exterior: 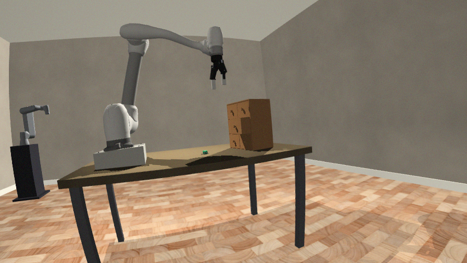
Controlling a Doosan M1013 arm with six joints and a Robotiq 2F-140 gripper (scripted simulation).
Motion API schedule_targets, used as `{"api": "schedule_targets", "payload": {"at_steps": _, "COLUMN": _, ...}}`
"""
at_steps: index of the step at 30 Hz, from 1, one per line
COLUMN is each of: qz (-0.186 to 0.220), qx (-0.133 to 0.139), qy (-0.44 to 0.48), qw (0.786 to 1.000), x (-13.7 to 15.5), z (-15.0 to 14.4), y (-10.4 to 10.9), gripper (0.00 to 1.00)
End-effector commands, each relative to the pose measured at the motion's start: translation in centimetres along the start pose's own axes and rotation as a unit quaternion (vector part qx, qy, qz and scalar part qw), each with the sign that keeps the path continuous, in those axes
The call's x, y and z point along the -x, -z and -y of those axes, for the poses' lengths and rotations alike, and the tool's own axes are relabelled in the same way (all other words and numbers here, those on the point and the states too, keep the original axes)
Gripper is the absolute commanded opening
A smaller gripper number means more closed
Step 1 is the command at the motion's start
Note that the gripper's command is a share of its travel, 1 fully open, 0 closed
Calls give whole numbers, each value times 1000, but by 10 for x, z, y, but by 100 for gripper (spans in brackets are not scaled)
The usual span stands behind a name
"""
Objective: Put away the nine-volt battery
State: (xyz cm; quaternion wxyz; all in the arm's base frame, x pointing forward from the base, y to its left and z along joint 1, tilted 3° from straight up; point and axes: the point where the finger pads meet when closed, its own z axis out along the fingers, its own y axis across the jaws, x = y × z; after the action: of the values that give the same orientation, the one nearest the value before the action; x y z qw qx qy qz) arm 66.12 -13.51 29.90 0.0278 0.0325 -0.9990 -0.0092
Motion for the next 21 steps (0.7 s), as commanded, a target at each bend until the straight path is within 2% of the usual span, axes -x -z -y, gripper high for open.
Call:
{"api": "schedule_targets", "payload": {"at_steps": 1, "qz": 0, "qx": 0, "qy": 0, "qw": 1000, "x": 0, "z": 0, "y": 0, "gripper": 100}}
{"api": "schedule_targets", "payload": {"at_steps": 10, "qz": 0, "qx": 0, "qy": -39, "qw": 999, "x": -3, "z": 0, "y": -3, "gripper": 100}}
{"api": "schedule_targets", "payload": {"at_steps": 13, "qz": 0, "qx": 0, "qy": -92, "qw": 996, "x": -8, "z": 1, "y": -8, "gripper": 100}}
{"api": "schedule_targets", "payload": {"at_steps": 16, "qz": 0, "qx": 0, "qy": -171, "qw": 985, "x": -15, "z": 2, "y": -14, "gripper": 100}}
{"api": "schedule_targets", "payload": {"at_steps": 21, "qz": 0, "qx": 1, "qy": -308, "qw": 951, "x": -32, "z": 3, "y": -30, "gripper": 100}}
